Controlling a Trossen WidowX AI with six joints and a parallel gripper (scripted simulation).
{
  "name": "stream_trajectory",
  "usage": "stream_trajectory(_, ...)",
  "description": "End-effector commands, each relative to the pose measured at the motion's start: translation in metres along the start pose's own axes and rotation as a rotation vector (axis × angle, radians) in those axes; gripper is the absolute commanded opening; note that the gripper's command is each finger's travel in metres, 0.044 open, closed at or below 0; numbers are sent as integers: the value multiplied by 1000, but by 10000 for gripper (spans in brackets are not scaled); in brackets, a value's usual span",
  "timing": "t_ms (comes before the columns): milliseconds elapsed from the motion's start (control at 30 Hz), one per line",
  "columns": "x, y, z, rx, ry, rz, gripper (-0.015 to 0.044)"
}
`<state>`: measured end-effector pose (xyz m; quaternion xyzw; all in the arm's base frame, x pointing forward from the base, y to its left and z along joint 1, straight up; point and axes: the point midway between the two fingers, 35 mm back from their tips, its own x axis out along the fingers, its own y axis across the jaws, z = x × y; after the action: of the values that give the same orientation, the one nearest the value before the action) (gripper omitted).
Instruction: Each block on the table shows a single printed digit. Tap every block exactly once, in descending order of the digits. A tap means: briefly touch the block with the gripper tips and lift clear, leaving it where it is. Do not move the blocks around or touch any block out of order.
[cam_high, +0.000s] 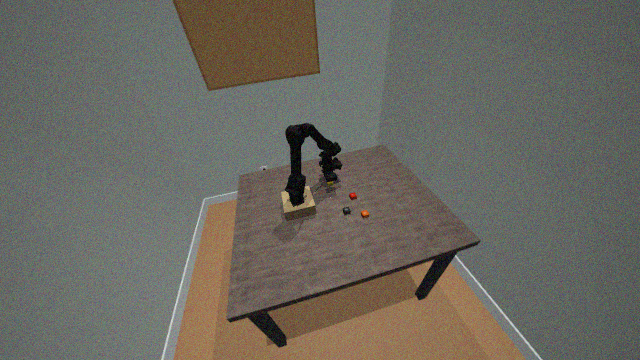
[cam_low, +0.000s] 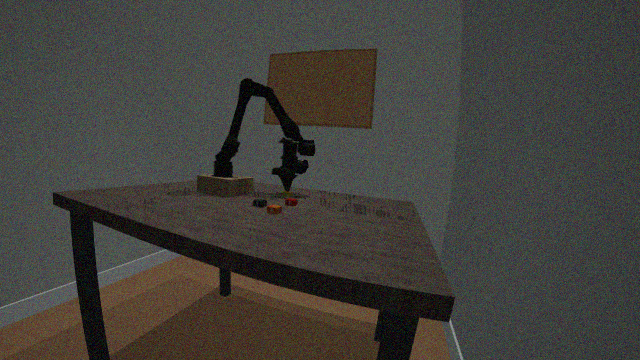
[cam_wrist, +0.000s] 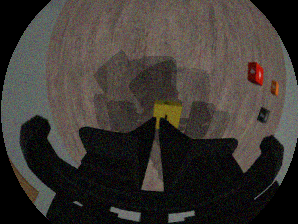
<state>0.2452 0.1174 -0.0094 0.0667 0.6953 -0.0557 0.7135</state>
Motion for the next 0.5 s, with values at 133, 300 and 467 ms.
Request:
stream_trajectory(133, -27, 0, 0, 3, 6, -5, 20)
stream_trajectory(300, -37, 1, 1, 3, 6, -5, 20)
stream_trajectory(467, -106, 0, 1, 3, 6, -5, 20)
